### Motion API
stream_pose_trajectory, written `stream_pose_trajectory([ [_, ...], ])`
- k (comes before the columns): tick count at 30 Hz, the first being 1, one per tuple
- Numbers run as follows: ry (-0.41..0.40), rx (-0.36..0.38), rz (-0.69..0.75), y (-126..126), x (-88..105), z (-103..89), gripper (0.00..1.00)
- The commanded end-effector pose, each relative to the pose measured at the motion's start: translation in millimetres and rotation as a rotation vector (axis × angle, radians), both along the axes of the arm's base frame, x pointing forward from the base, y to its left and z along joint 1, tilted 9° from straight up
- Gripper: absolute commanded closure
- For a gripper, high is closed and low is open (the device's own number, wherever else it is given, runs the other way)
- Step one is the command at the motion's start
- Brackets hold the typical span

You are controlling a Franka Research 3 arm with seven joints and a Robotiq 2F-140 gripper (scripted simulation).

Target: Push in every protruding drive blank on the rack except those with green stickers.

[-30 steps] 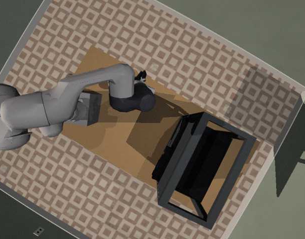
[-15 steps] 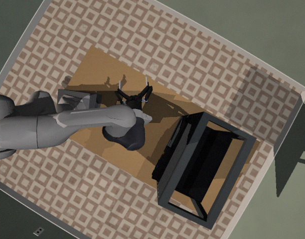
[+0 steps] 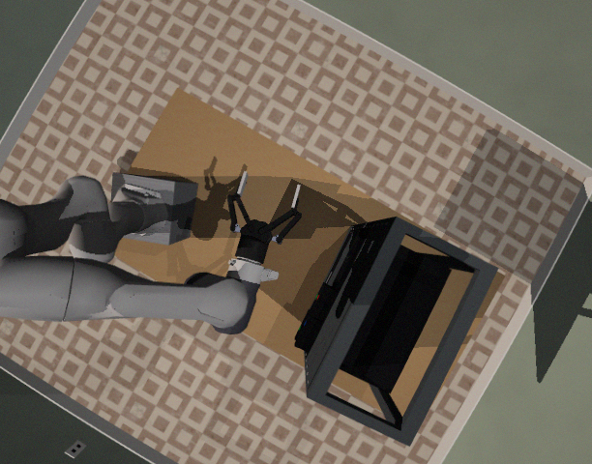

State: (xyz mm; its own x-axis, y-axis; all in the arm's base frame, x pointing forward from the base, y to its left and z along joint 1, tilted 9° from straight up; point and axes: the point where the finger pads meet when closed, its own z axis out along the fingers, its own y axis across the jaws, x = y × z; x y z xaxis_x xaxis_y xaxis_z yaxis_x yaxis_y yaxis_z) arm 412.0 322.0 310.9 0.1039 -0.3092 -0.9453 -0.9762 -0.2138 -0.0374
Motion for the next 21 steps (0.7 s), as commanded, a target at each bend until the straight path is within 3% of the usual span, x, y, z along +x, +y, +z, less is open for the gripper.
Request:
stream_pose_trajectory([
  [1,-0.015,0.146,-0.081,-13,16.6,22.2,0.0],
  [5,0.019,0.248,-0.199,-38,38.0,35.2,0.0],
  [7,0.019,0.248,-0.199,-38,38.0,35.2,0.0],
  [21,0.157,0.573,-0.592,-138,97.1,53.9,0.0],
])
